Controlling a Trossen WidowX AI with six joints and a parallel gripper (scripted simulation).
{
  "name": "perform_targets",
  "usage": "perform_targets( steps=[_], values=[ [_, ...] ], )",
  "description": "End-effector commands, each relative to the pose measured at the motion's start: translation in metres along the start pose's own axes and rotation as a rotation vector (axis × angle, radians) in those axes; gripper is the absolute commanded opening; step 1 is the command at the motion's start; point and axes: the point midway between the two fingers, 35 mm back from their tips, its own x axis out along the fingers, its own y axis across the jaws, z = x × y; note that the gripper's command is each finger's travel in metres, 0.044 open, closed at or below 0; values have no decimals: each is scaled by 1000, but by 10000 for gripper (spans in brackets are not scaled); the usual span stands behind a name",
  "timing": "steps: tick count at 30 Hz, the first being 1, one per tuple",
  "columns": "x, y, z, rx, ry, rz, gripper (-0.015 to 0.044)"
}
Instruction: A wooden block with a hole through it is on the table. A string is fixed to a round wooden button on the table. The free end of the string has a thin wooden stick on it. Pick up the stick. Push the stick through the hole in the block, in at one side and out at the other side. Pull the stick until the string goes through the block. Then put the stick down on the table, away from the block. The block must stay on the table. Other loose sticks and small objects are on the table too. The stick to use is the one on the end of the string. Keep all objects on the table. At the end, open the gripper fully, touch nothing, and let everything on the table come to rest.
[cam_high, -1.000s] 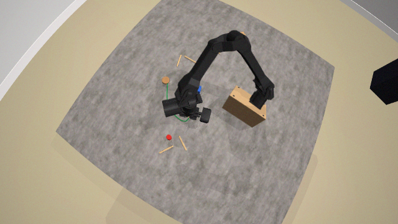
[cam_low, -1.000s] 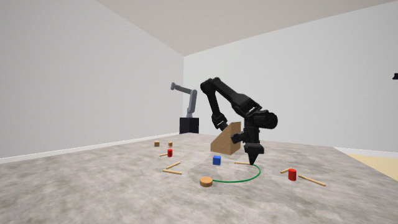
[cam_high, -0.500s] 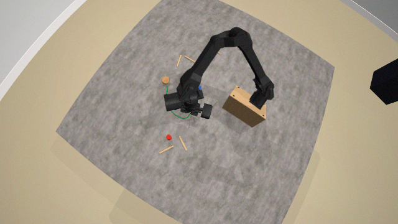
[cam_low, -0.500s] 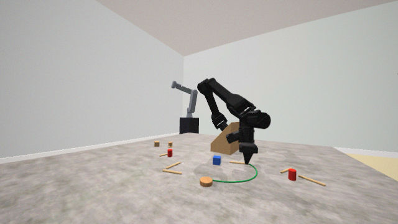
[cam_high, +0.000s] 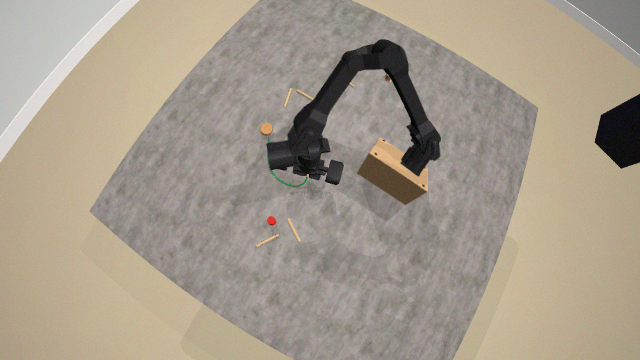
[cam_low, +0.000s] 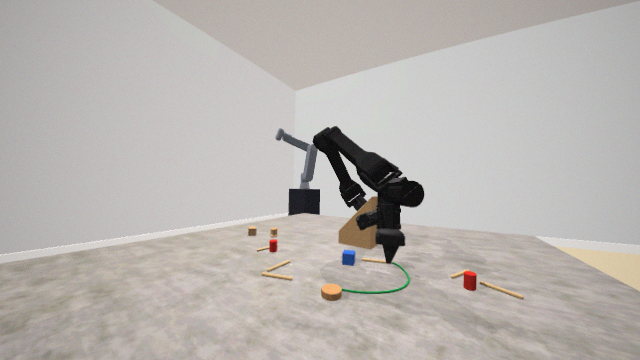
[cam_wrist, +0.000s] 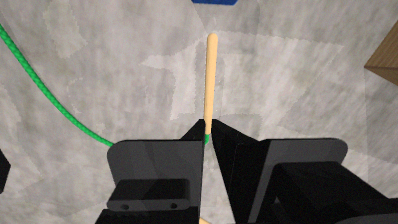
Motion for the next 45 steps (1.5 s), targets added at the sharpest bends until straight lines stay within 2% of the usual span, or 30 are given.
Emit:
perform_targets(
  steps=[1, 45],
  values=[
    [-1, 0, 6, 0, -3, 6, 0],
    [-2, -1, 47, 0, -3, 4, 0]
  ],
)
